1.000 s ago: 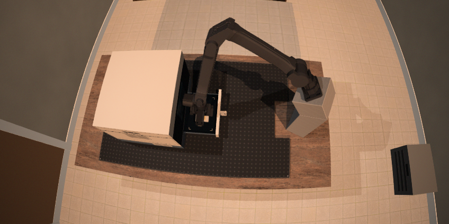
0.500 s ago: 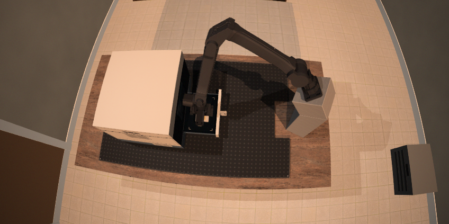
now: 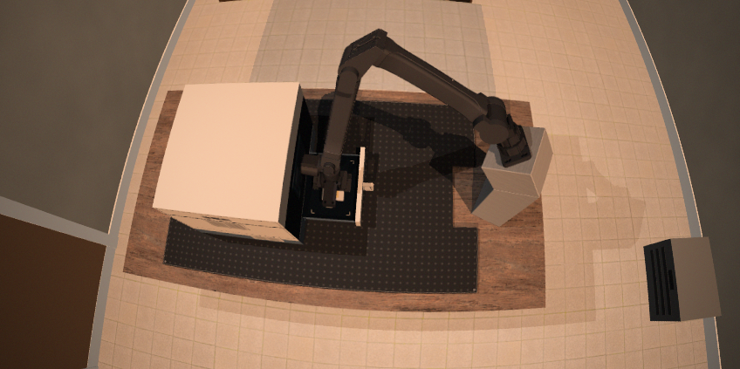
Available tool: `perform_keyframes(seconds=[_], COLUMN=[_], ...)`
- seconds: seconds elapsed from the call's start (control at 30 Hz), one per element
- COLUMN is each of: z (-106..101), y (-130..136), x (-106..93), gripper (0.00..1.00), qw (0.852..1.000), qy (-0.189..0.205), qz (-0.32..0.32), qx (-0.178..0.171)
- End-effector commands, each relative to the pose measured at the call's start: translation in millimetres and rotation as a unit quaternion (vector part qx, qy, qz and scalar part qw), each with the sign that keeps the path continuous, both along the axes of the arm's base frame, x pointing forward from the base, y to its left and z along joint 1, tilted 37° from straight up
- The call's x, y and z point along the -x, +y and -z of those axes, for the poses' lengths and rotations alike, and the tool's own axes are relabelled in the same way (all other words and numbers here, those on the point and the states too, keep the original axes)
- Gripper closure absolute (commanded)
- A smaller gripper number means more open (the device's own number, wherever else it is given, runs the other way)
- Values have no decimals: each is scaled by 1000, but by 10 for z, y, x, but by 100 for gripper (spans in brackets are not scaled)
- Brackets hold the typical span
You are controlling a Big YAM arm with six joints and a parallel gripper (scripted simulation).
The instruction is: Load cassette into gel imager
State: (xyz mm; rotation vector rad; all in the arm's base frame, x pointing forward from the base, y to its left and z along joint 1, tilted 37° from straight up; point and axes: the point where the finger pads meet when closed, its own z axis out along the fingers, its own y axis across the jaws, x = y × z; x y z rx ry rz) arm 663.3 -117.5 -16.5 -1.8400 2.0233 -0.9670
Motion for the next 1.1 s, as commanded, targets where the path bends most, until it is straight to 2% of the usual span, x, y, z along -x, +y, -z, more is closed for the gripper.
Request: perform_keyframes(seconds=[0.0,0.6,0.63,0.7,1.07], z=[-160,-160,-235,-195,-265], y=[-114,-114,-105,-54,133], x=[-79,-79,-46,23,75], gripper=[8,8,8,8,8], qw=[1000,1000,1000,1000,1000], qy=[-12,-12,-14,-8,-7], qz=[5,5,5,4,-4], qx=[2,2,2,0,-1])
